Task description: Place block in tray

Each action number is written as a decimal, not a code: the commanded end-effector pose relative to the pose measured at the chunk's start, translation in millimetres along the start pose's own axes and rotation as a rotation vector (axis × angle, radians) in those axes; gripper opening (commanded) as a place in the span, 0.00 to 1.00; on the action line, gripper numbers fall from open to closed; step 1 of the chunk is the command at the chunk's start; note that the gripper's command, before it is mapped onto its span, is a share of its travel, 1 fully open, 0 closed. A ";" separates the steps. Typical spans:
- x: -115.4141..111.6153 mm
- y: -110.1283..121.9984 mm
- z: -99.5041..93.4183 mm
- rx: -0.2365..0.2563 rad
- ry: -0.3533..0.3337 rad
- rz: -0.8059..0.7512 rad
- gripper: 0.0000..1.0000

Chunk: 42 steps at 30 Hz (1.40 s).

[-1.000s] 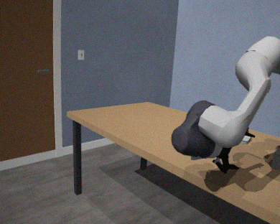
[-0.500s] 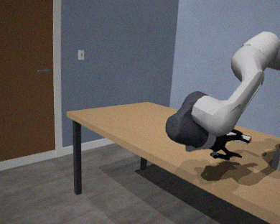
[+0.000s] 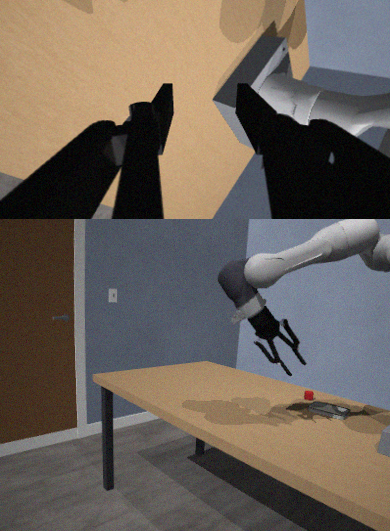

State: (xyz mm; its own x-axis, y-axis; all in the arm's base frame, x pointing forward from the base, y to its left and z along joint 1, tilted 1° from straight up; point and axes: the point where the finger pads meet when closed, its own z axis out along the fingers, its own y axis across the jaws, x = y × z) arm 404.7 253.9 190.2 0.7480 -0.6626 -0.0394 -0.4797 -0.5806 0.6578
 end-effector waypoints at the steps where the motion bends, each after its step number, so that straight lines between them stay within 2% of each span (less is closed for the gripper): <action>1: 57.3 13.3 -38.1 0.239 -0.065 -0.128 0.43; 2: 75.6 28.3 -45.1 0.297 -0.072 -0.101 0.43; 3: 93.3 35.2 -55.4 0.316 -0.075 -0.109 0.43; 4: 112.0 53.2 -61.5 0.387 -0.078 -0.084 0.43; 5: 129.7 60.5 -71.8 0.391 -0.078 -0.086 0.43; 6: 147.9 81.0 -76.7 0.465 -0.073 -0.060 0.43; 7: 165.4 89.1 -86.5 0.465 -0.073 -0.060 0.43; 9: 165.4 89.1 -86.5 0.465 -0.073 -0.060 0.43; 11: 219.2 148.1 -103.1 0.601 -0.042 0.000 0.43; 12: 226.2 164.2 -102.2 0.661 -0.017 0.034 0.43; 13: 237.3 175.2 -106.1 0.661 -0.017 0.034 0.43; 14: 246.5 195.2 -105.6 0.715 0.013 0.069 0.43; 15: 259.0 208.9 -110.5 0.715 0.013 0.069 0.43; 16: 291.2 196.6 -85.8 0.729 0.002 0.081 0.43; 17: 300.8 183.8 -64.0 0.739 -0.011 0.095 0.43; 19: 326.4 181.4 -51.8 0.739 -0.011 0.095 0.43; 20: 333.0 179.1 -31.7 0.746 -0.022 0.111 0.43; 22: 355.3 164.6 -12.5 0.746 -0.022 0.111 0.43; 23: 362.5 163.7 11.9 0.752 -0.031 0.128 0.43; 24: 372.8 154.8 22.3 0.752 -0.031 0.128 0.43; 26: 372.8 154.8 22.3 0.752 -0.031 0.128 0.43; 27: 394.6 140.5 63.2 0.755 -0.038 0.146 0.43; 28: 396.0 140.7 84.7 0.756 -0.044 0.165 0.43; 30: 415.1 128.6 103.6 0.756 -0.044 0.165 0.43; 32: 419.6 127.2 151.4 0.753 -0.051 0.199 0.43; 33: 429.2 122.3 164.0 0.753 -0.051 0.199 0.43; 34: 431.2 121.9 186.6 0.750 -0.053 0.214 0.43; 35: 441.8 117.4 198.0 0.750 -0.053 0.214 0.43; 37: 447.0 116.9 241.3 0.743 -0.055 0.239 0.43; 39: 453.3 116.2 276.1 0.736 -0.056 0.256 0.43; 41: 454.4 116.9 293.8 0.731 -0.057 0.266 0.43; 42: 454.4 116.9 293.8 0.731 -0.057 0.266 0.43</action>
State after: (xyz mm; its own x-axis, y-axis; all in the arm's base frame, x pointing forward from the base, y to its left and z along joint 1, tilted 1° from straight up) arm 524.7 -236.2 37.6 0.4533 -0.8887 -0.0686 -0.8858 -0.4577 0.0771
